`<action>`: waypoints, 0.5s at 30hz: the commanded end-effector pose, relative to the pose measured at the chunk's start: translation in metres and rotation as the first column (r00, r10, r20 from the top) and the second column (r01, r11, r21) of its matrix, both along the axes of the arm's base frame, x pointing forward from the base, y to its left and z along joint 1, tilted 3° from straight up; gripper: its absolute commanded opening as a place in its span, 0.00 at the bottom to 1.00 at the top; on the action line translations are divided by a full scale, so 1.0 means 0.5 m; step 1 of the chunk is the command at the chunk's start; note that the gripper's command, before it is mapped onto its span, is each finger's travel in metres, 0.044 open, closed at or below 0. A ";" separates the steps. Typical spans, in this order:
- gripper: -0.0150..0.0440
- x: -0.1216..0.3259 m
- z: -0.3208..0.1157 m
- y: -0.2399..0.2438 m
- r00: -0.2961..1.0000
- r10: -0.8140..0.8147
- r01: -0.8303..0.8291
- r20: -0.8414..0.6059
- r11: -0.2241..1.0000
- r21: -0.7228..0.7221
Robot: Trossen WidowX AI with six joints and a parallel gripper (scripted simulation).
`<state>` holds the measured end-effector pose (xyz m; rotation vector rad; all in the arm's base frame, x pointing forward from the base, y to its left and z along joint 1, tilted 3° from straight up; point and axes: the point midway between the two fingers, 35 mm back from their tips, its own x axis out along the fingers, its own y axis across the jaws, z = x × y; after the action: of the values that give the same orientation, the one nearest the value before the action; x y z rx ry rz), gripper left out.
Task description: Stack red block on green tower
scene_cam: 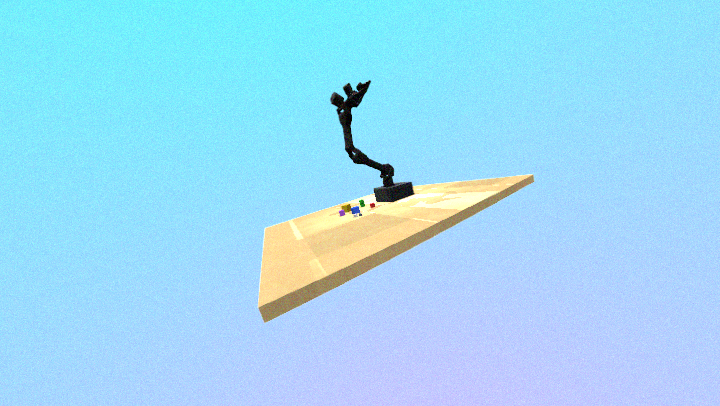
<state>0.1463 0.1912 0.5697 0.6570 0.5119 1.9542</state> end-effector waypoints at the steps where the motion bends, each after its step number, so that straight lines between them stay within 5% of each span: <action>1: 0.98 -0.003 0.000 0.000 1.000 0.004 -0.004 0.002 1.000 0.003; 15: 1.00 -0.275 0.020 -0.042 0.905 0.398 -0.418 0.150 0.896 0.147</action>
<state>0.0397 0.1823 0.5792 0.5916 0.4467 2.3282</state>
